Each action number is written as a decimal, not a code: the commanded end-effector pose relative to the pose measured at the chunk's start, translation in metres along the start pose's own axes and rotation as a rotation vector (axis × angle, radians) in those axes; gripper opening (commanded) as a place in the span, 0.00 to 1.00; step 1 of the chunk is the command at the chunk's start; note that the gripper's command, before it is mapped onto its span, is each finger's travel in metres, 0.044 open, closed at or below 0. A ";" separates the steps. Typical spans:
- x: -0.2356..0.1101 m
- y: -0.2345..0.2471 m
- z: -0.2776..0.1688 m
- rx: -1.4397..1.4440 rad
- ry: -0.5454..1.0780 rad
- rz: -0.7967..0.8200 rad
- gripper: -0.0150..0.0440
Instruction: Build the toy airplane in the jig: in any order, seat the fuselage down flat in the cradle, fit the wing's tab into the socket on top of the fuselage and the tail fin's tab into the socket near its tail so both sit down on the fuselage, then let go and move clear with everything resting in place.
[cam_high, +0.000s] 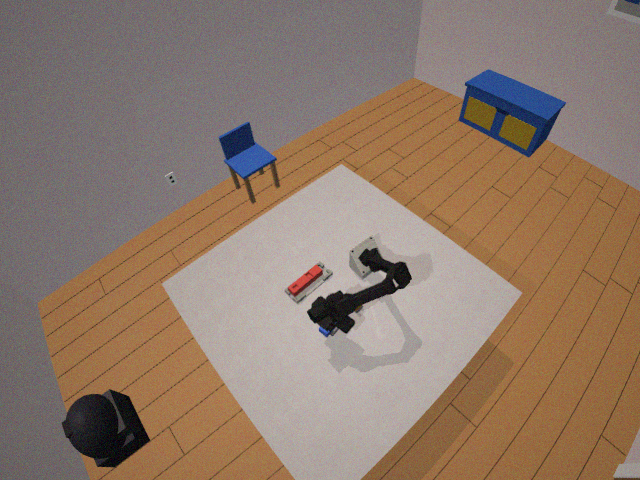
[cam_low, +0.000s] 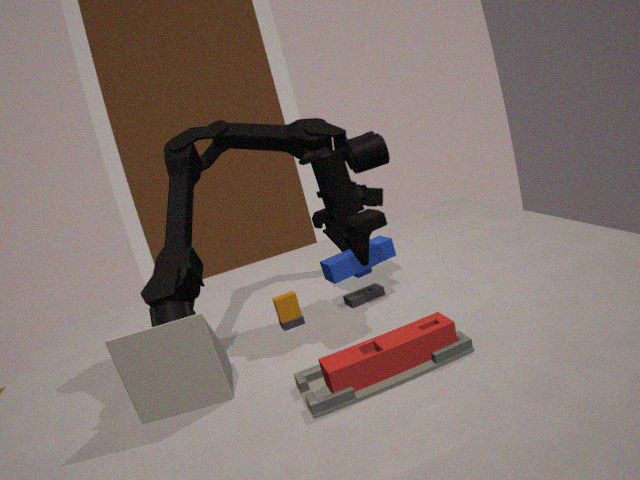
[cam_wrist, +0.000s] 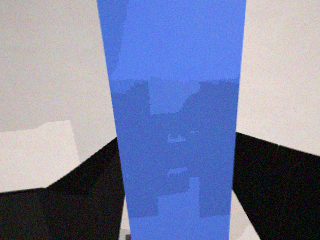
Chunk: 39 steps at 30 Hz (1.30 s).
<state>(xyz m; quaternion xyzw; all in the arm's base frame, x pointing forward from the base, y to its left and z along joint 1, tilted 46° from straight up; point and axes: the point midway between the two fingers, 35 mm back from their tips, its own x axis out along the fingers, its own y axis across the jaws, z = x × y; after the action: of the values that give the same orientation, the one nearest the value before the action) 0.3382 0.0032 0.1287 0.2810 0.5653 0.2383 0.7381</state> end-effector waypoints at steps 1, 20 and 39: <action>-0.014 -0.002 0.001 -0.001 0.005 -0.006 0.25; -0.071 0.002 -0.008 0.009 0.053 0.008 0.25; -0.075 -0.041 -0.012 -0.200 0.057 0.002 0.25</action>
<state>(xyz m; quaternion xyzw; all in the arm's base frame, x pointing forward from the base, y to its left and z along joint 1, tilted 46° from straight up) 0.3105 -0.0670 0.1586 0.2192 0.5658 0.2920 0.7392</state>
